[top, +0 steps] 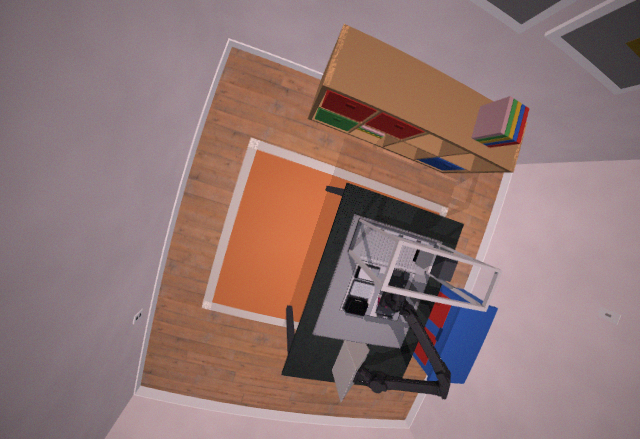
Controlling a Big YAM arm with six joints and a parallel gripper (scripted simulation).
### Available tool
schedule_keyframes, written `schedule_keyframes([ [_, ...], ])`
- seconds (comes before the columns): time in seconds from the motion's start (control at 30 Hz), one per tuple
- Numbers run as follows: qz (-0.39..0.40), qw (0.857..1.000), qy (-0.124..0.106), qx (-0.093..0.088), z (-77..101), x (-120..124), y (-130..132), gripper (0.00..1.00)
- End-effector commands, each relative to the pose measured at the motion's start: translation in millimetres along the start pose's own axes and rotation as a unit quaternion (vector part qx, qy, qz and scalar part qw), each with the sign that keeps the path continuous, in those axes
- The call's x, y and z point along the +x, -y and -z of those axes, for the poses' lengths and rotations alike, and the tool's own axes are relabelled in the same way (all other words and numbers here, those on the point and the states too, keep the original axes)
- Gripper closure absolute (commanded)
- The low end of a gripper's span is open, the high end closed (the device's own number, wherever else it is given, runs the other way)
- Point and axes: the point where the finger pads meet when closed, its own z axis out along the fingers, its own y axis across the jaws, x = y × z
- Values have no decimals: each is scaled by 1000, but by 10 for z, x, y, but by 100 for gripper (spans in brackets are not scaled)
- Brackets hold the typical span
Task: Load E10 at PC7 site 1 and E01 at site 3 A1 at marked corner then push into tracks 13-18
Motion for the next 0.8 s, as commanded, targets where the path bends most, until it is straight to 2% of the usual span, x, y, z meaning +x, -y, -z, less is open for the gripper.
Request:
schedule_keyframes([
  [0.0,-12,1000,0,-9,87,-196,-92,0],
  [0.77,-9,1000,1,-7,98,-270,-76,0],
])
